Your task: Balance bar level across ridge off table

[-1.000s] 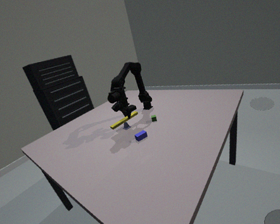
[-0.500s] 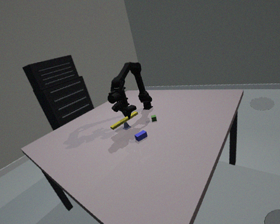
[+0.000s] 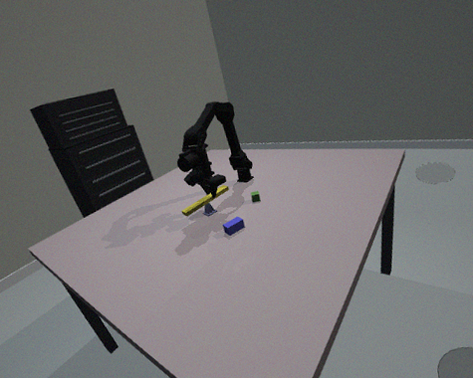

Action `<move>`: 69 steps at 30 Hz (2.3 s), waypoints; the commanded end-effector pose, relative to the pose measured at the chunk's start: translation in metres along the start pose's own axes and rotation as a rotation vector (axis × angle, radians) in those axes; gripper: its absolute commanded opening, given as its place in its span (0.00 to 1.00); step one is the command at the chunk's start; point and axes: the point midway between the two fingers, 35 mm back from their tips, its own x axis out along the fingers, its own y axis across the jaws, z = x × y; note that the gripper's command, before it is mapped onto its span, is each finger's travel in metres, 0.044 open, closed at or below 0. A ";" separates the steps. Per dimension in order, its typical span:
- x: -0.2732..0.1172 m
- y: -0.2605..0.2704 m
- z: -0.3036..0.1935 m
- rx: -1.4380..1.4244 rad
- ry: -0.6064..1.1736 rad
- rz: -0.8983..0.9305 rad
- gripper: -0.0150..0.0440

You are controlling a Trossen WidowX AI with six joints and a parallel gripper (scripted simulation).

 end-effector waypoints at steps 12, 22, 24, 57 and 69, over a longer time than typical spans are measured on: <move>0.002 0.000 0.000 0.004 -0.001 0.000 0.25; 0.002 0.000 0.000 0.004 -0.001 0.000 0.25; 0.003 0.000 0.001 0.004 -0.001 0.000 0.25; 0.005 0.000 0.000 0.004 -0.001 0.000 0.25; 0.006 0.000 0.000 0.004 -0.001 0.000 0.25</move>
